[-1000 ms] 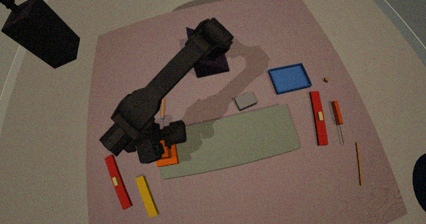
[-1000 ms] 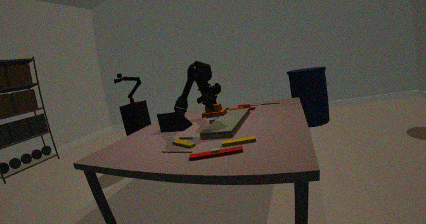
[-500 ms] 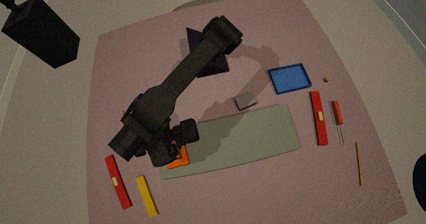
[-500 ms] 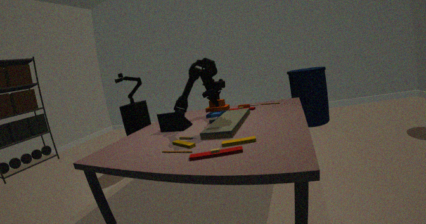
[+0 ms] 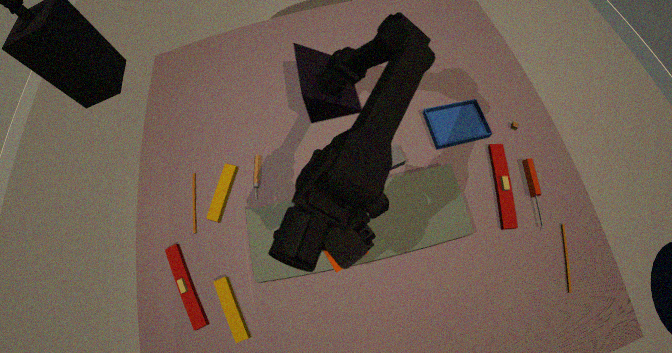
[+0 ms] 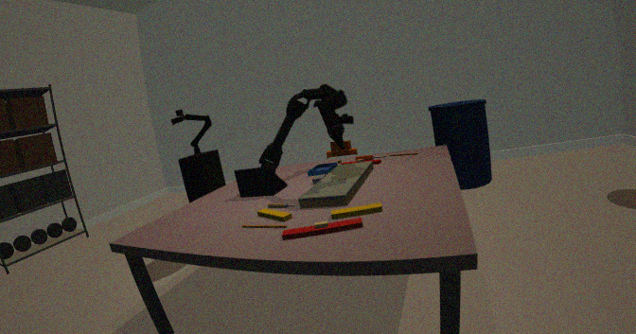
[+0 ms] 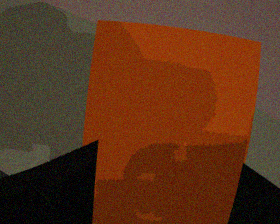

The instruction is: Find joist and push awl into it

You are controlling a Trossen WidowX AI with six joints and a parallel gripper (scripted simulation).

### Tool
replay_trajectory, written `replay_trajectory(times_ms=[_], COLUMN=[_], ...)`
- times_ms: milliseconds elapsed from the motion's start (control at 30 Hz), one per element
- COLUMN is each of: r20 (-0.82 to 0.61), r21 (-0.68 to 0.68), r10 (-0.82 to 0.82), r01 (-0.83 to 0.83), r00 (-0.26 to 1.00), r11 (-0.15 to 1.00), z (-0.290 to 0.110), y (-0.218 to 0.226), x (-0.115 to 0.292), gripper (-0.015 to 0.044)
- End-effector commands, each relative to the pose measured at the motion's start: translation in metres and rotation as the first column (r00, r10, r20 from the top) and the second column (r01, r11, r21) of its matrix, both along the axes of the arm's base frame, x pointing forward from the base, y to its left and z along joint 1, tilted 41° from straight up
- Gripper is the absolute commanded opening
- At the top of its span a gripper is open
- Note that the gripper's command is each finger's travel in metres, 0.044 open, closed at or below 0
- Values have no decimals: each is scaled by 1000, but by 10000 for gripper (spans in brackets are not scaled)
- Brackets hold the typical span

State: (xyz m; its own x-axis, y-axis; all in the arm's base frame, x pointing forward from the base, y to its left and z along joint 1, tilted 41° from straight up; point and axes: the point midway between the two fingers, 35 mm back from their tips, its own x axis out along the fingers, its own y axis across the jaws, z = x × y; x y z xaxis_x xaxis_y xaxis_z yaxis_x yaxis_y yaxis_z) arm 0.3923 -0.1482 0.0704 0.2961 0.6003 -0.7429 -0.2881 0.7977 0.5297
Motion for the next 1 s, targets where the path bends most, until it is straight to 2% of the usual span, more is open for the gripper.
replay_trajectory(times_ms=[0,467,967], r20=[58,196,337], r21=[-24,-84,-150], r10=[56,261,462], r01=[-54,-249,-438], r00=[997,945,820], r11=[998,965,886], z=[25,87,142], y=[24,116,207], x=[4,-5,-47], gripper=[0,0,0])
